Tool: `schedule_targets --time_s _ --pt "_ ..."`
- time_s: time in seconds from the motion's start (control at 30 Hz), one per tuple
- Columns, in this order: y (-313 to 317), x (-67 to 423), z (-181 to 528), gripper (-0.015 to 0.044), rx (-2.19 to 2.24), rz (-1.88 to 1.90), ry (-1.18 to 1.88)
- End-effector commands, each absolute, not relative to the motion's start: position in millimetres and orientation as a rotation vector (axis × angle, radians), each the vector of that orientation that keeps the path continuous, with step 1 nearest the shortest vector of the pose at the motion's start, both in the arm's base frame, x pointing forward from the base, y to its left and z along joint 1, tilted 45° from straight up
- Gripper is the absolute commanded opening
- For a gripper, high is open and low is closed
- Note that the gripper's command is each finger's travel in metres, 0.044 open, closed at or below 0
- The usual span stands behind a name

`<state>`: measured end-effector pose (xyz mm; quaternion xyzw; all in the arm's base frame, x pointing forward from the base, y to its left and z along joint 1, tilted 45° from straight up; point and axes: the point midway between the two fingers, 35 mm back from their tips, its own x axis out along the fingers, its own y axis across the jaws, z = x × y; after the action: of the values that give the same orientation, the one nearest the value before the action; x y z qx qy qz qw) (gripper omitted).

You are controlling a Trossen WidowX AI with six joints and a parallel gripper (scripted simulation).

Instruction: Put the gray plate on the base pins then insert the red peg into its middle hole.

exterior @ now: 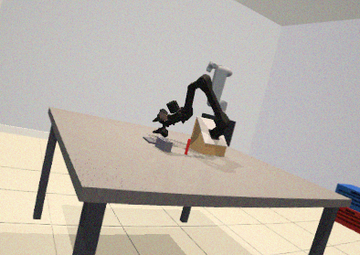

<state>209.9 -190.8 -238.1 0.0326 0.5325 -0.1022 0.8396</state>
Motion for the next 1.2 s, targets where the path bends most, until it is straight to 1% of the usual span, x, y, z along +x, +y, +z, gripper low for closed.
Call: schedule_targets --time_s 0.0,0.03,0.23,0.47,0.73,1.03,1.17 --pt "-191.4 210.2 -239.3 0.0426 0.079 -0.218 1.129" --pt "-193.4 210.8 -242.7 0.0440 0.109 -0.224 1.140" --pt "-217.1 217.5 -271.4 0.0440 0.462 -0.309 1.261" --pt "-233.1 221.9 -280.2 0.0440 0.915 -0.429 1.407" --pt "-246.6 227.0 -259.2 0.0440 1.410 -0.612 1.549" --pt "-249.1 226.0 -224.0 0.0440 1.753 -0.776 1.681" --pt "-246.2 224.0 -218.2 0.0440 1.787 -0.788 1.711"
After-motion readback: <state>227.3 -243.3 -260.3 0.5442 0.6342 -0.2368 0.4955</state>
